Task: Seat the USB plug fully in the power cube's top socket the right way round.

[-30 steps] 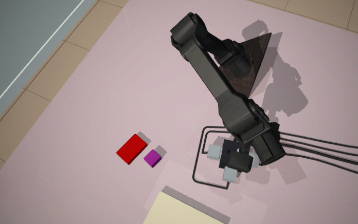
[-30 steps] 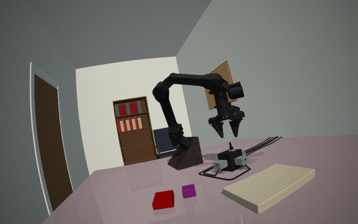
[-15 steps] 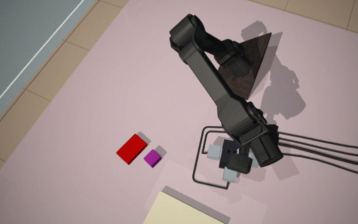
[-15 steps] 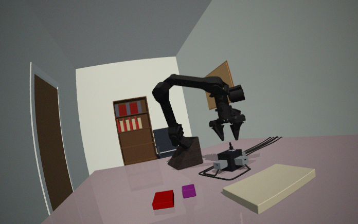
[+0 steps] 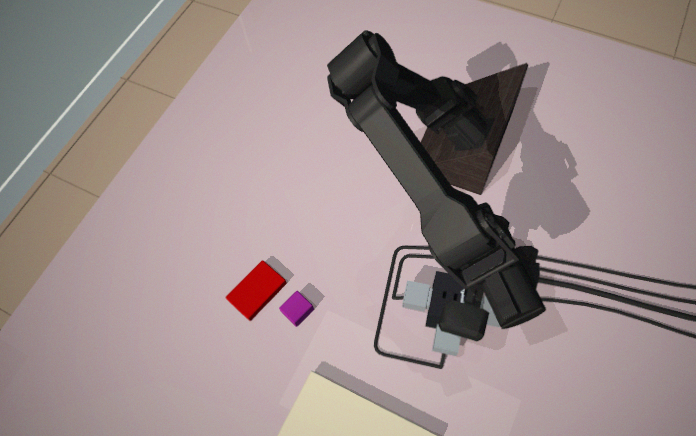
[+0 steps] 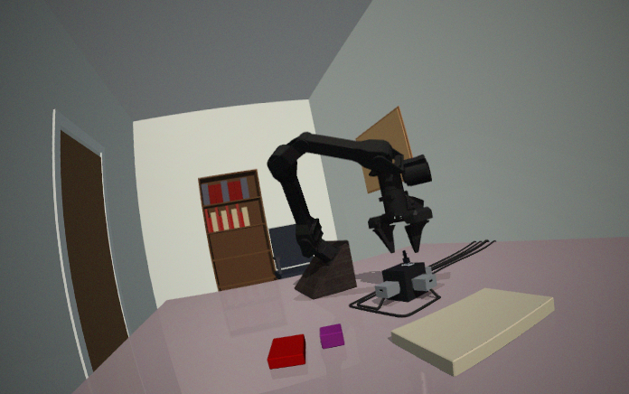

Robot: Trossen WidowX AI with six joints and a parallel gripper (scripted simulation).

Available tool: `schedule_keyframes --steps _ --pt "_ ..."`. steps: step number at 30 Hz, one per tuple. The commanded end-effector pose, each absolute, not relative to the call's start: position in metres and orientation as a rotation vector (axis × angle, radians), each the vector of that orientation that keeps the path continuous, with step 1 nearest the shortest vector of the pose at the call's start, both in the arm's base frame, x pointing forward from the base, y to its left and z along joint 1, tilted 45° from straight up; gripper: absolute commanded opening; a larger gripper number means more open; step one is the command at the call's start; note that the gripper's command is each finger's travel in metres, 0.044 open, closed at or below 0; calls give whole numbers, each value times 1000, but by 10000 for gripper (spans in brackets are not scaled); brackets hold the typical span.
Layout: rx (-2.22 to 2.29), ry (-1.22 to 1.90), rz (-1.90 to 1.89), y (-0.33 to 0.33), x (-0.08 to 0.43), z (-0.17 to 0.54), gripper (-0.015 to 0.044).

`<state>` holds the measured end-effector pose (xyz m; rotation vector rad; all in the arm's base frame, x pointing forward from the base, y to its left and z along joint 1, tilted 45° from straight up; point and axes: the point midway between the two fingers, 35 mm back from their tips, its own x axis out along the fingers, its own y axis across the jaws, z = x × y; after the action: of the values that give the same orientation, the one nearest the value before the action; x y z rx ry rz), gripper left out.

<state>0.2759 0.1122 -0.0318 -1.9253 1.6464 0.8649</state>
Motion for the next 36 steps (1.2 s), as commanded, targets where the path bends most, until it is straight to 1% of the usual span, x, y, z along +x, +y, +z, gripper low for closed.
schedule_keyframes --steps 1,15,18,36 --pt "-1925 1646 865 113 276 -32 388" --pt "-1925 1646 865 113 276 -32 20" --pt "-1925 1646 865 113 276 -32 0" --pt "-1925 1646 865 113 276 -31 0"
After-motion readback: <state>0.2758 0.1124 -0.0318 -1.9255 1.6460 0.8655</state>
